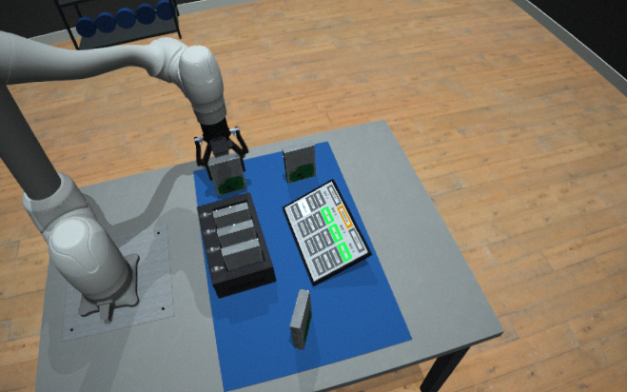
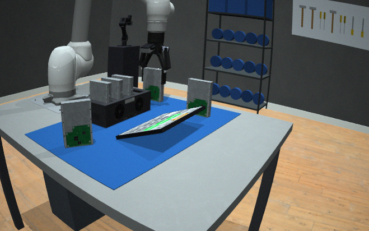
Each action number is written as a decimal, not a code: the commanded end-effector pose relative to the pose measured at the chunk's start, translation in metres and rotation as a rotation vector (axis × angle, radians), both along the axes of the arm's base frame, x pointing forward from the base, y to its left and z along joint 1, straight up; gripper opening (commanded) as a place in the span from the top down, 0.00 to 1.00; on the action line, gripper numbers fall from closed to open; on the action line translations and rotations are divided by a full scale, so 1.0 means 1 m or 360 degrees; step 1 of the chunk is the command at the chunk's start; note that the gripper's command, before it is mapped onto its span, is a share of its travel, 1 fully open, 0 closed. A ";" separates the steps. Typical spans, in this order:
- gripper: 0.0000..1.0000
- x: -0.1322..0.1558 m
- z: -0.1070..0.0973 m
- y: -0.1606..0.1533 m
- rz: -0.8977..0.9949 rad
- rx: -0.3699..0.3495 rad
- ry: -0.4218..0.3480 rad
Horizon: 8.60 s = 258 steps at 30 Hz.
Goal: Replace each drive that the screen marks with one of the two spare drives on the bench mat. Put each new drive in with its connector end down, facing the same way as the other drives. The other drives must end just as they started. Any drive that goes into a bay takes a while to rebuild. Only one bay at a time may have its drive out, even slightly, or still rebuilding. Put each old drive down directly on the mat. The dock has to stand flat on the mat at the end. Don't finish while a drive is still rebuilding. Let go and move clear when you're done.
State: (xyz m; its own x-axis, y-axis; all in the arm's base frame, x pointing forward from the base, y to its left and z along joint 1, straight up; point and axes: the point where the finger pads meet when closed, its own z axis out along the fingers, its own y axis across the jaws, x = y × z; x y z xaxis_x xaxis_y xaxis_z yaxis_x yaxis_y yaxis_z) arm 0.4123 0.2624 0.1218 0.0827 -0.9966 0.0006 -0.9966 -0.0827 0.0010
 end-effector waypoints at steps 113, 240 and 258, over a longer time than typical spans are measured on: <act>0.11 0.000 -0.017 0.000 0.0000 0.0001 -0.0001; 0.90 0.120 0.110 -0.424 0.1647 0.0002 0.0000; 0.11 0.125 0.108 -0.538 0.1647 0.0002 0.0000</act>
